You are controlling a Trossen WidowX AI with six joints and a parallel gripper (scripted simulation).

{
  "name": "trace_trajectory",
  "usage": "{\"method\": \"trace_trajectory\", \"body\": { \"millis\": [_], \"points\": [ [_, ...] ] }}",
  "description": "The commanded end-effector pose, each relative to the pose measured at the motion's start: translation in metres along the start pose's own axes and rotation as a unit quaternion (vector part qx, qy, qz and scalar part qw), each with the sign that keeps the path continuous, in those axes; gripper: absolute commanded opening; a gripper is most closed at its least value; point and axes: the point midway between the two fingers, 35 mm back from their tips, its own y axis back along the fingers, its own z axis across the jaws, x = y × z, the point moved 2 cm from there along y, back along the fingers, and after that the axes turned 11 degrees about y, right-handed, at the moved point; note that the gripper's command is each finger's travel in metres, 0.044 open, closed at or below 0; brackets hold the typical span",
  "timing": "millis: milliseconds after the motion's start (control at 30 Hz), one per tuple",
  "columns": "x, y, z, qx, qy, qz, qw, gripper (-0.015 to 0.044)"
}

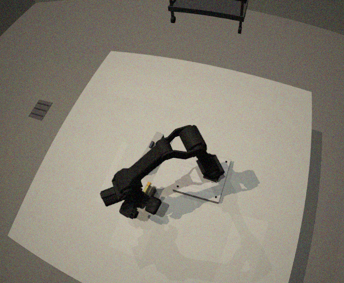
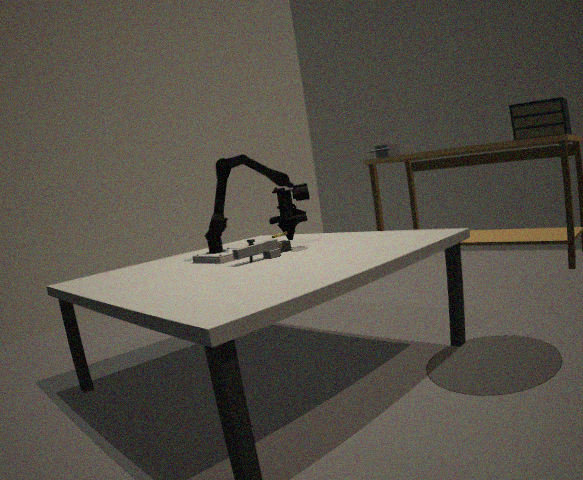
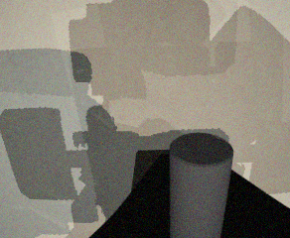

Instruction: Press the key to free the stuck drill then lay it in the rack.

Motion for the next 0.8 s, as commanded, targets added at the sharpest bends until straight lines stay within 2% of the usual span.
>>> {"method": "trace_trajectory", "body": {
  "millis": [0, 767],
  "points": [
    [0.002, -0.008, 0.003, -0.003, -0.002, 0.002, 1.000, 0.0000],
    [0.000, -0.028, 0.001, -0.003, -0.002, 0.002, 1.000, 0.0000]
  ]
}}
